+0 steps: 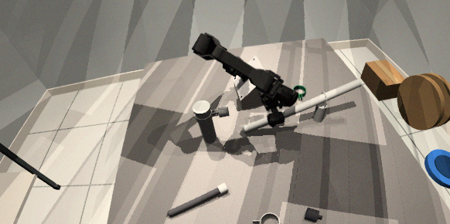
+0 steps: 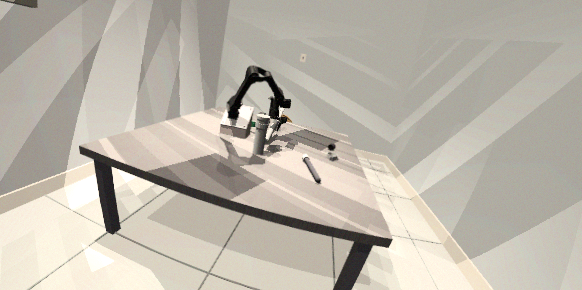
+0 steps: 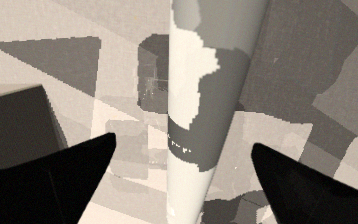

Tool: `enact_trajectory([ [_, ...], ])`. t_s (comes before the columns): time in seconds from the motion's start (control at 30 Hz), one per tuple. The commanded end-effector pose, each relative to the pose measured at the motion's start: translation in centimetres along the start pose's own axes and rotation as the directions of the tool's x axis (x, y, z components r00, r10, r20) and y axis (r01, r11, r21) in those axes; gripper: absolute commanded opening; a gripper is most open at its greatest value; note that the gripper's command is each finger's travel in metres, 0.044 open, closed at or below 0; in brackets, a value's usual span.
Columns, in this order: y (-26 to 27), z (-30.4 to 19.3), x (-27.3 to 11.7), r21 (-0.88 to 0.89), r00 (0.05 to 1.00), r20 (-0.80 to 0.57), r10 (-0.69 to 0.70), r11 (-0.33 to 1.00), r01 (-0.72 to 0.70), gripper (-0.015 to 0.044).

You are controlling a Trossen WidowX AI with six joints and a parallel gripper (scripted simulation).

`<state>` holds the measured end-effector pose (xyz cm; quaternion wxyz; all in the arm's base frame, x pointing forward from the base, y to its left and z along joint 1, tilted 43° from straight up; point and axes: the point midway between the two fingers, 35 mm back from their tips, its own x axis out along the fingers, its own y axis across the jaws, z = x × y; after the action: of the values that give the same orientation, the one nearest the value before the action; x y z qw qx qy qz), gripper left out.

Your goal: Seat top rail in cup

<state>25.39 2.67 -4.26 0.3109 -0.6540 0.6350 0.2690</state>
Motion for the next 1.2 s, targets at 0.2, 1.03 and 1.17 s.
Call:
enact_trajectory([
  [0.2, 0.0, -0.1, 1.5, -0.003, 1.0, -0.006, -0.004, 1.0, 0.004, 0.044],
  [1.03, 0.1, -0.2, 2.6, -0.003, 1.0, -0.008, -0.004, 1.0, 0.004, 0.017],
  [1.17, 0.1, -0.2, 2.6, -0.003, 1.0, -0.008, -0.004, 1.0, 0.004, 0.0143],
])
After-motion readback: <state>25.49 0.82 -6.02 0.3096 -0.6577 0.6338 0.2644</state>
